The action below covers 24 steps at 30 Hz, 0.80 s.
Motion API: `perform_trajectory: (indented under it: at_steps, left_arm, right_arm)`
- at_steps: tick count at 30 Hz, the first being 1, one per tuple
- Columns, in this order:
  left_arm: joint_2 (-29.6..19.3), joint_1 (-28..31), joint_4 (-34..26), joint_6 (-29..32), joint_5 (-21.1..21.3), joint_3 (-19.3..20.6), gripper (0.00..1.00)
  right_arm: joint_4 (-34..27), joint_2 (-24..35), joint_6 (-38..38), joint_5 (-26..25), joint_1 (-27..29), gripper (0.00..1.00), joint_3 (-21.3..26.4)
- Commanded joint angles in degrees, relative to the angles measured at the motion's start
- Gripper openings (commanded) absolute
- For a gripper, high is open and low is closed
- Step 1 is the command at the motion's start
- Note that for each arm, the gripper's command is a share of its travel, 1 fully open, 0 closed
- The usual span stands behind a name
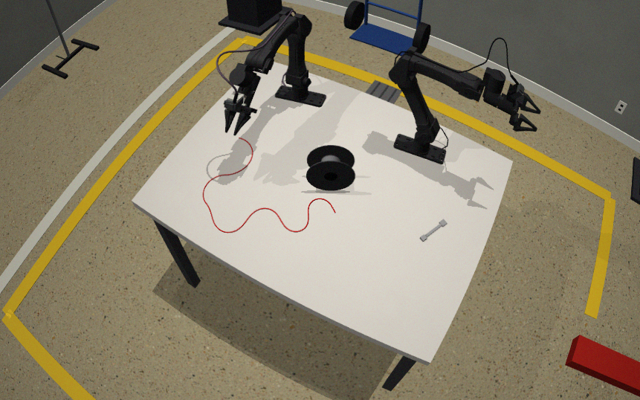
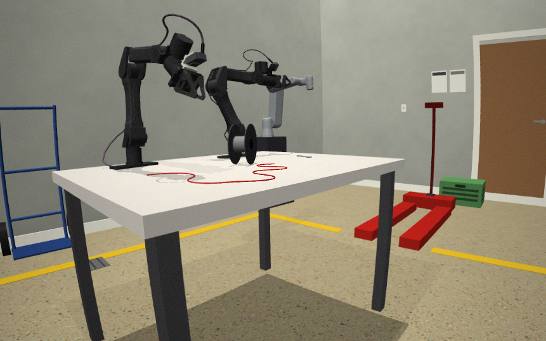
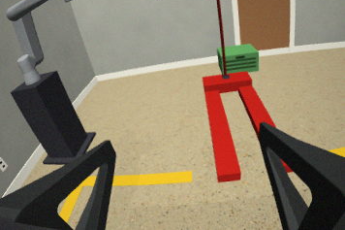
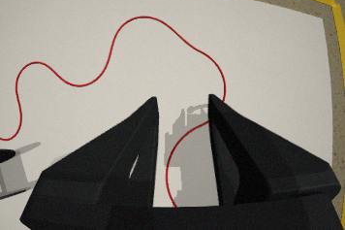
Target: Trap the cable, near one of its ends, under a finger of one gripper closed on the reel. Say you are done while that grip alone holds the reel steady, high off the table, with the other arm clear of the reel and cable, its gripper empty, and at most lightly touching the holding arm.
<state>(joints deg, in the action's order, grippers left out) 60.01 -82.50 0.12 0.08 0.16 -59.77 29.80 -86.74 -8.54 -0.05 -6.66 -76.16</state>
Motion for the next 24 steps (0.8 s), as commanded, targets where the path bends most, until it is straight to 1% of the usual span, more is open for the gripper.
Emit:
perform_trajectory:
  at_steps: [1, 9, 11, 12, 17, 24]
  left_arm:
    - [0.54, 0.24, 0.50, -0.39, -0.63, 0.34, 1.00]
    - [0.54, 0.24, 0.50, -0.39, -0.63, 0.34, 1.00]
    - [0.54, 0.24, 0.50, -0.39, -0.63, 0.34, 1.00]
    - [0.54, 0.24, 0.50, -0.39, -0.63, 0.34, 1.00]
    - [0.54, 0.24, 0.50, -0.39, -0.63, 0.34, 1.00]
    - [0.54, 0.24, 0.50, -0.39, -0.63, 0.34, 1.00]
  right_arm:
    - [8.59, -3.80, -2.80, 0.03, -0.70, 0.30, -4.88]
    - [22.30, -14.49, -6.69, 0.03, -0.69, 0.30, -12.37]
    - [22.30, -14.49, -6.69, 0.03, -0.69, 0.30, -12.37]
    - [24.41, -16.28, -7.16, 0.19, -0.64, 0.30, -13.82]
    - [31.42, -21.70, -9.14, 0.16, -0.65, 0.30, -17.61]
    - [38.81, -27.48, -11.12, 0.21, -0.63, 0.30, -21.86]
